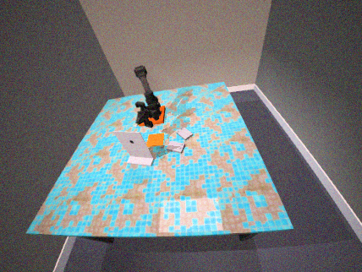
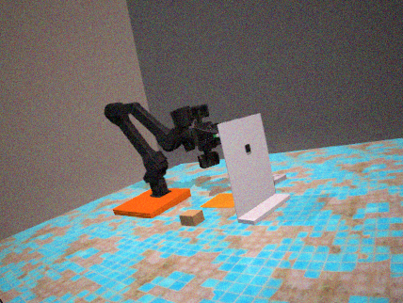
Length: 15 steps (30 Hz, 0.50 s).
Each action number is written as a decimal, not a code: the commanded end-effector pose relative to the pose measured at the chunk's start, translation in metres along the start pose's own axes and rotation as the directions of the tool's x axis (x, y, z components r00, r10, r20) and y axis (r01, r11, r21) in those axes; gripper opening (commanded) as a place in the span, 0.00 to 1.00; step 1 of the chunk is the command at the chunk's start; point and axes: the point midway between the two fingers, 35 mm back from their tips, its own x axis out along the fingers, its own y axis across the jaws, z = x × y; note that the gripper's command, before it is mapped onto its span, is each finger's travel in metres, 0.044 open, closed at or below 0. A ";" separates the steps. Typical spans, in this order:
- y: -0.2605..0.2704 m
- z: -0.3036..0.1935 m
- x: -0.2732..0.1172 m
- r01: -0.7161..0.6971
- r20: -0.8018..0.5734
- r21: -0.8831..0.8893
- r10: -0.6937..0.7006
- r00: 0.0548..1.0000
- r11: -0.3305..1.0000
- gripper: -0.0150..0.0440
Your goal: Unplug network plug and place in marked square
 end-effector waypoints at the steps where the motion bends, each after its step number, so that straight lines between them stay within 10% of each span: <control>1: -0.008 -0.002 -0.001 0.007 -0.006 0.002 -0.007 1.000 1.000 0.25; 15: -0.003 0.003 0.001 -0.065 0.048 -0.063 0.068 0.997 0.996 0.25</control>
